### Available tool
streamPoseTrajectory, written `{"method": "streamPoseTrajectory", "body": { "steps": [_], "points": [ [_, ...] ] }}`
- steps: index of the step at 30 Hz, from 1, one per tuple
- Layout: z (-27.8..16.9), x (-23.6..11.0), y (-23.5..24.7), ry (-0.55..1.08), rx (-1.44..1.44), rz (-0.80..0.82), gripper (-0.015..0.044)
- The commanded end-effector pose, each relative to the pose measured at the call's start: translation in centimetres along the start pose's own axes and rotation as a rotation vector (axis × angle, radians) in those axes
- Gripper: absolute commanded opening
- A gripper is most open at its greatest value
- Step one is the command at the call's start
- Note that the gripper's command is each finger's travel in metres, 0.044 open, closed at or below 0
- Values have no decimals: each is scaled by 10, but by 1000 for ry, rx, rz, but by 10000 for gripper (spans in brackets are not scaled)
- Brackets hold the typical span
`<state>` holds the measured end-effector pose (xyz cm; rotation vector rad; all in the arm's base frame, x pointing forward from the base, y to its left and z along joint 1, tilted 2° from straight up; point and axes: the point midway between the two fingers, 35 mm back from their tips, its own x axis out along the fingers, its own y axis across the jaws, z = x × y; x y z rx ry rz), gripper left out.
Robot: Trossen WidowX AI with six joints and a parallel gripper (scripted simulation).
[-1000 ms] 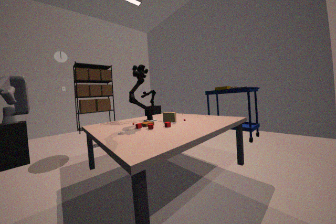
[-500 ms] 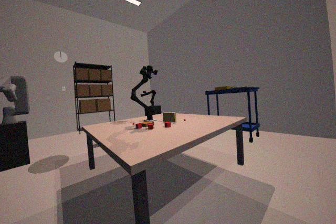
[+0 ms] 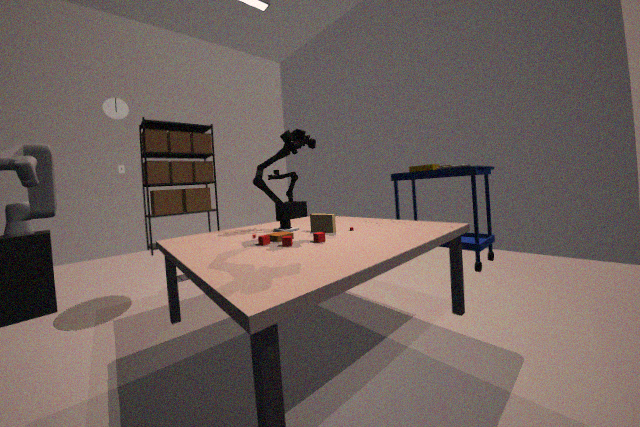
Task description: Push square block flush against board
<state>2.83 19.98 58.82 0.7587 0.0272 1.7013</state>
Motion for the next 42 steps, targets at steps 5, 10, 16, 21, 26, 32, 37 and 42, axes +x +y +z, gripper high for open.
{"method": "streamPoseTrajectory", "body": {
  "steps": [5, 10, 16, 21, 26, 32, 37, 42],
  "points": [
    [-20, 10, -70, 85, -140, -228, 0],
    [-33, 8, -112, 159, -221, -358, 0],
    [-49, -3, -163, 268, -301, -511, 0],
    [-58, -20, -200, 342, -314, -629, 0],
    [-68, -34, -227, 427, -356, -707, 0],
    [-84, -58, -263, 585, -425, -808, 0],
    [-97, -82, -289, 732, -471, -873, 0],
    [-110, -108, -311, 890, -505, -918, 0]
  ]
}}
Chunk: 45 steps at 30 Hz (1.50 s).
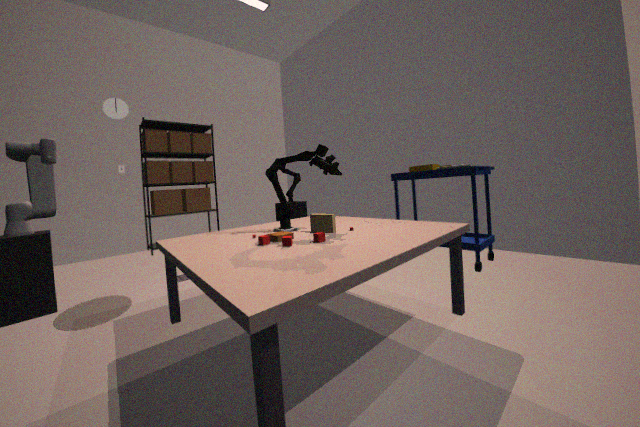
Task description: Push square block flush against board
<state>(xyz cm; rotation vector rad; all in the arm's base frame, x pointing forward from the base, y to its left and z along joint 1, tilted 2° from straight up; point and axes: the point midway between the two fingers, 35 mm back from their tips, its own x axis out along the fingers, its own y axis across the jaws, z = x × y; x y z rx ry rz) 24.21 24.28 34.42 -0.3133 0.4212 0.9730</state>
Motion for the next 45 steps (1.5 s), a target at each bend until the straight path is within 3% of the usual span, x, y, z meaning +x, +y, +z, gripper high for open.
{"method": "streamPoseTrajectory", "body": {
  "steps": [1, 17, 33, 41, 45],
  "points": [
    [-25, 10, -14, 112, -69, -28, 0],
    [-123, 21, -54, 565, -328, 19, 0],
    [-209, -7, -73, 961, -542, 312, 0],
    [-217, -9, -73, 990, -558, 352, 0],
    [-251, 11, -72, 989, -560, 352, 0]
  ]
}}
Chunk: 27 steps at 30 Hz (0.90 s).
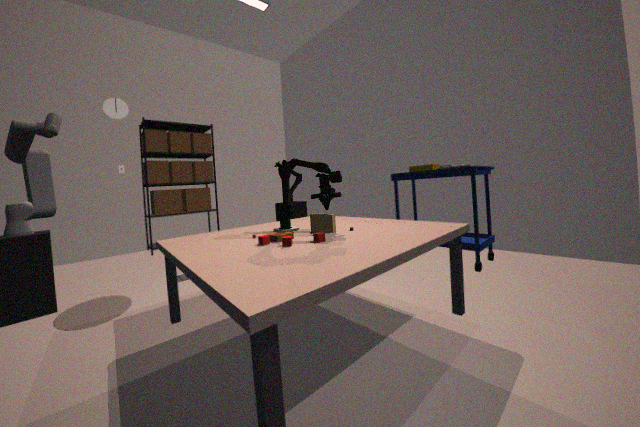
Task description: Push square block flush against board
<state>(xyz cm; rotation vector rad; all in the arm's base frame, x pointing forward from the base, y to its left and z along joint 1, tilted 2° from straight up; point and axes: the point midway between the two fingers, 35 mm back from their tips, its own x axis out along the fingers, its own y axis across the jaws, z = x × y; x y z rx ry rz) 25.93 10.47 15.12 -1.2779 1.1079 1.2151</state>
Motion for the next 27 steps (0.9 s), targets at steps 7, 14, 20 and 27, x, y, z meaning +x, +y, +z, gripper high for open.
{"method": "streamPoseTrajectory", "body": {
  "steps": [7, 14, 20, 27],
  "points": [
    [-4, 36, 4, 12, -6, 21, 0],
    [-13, 36, 3, 13, -6, 21, 0],
    [-22, 36, 3, 14, -6, 21, 0],
    [-31, 36, 2, 15, -6, 21, 0]
  ]
}}
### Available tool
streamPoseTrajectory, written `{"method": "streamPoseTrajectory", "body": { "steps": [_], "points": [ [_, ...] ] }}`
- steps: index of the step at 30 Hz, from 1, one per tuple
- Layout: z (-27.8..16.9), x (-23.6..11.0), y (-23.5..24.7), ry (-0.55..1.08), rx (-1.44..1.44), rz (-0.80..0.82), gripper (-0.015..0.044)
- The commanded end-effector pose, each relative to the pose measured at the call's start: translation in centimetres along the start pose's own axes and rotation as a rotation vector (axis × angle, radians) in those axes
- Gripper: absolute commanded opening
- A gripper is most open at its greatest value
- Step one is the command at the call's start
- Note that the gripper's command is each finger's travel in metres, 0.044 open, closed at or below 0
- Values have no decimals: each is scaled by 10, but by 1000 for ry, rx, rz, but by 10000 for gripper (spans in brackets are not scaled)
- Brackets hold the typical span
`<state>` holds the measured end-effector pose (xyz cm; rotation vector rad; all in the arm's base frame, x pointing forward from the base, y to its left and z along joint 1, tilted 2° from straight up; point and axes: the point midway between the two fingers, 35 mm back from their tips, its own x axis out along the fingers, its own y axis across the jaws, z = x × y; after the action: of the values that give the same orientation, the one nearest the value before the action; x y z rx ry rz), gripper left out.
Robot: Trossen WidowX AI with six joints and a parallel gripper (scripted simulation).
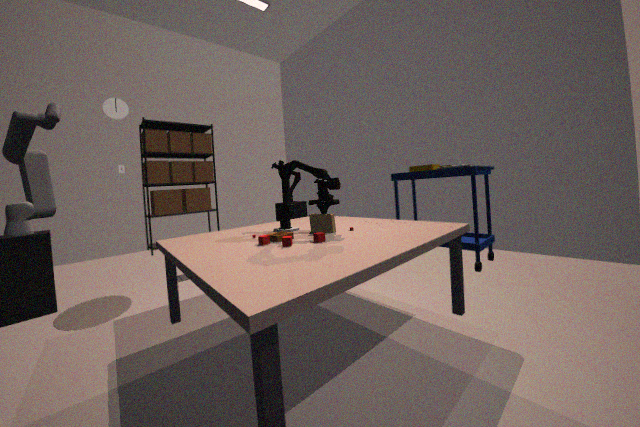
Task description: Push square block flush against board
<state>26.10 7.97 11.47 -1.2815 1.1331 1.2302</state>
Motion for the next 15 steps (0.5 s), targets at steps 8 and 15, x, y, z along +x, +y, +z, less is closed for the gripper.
{"method": "streamPoseTrajectory", "body": {
  "steps": [8, 15],
  "points": [
    [-17, 0, -1, 3, -1, -3, 0],
    [-26, 0, 0, 3, -1, -3, 0]
  ]
}}
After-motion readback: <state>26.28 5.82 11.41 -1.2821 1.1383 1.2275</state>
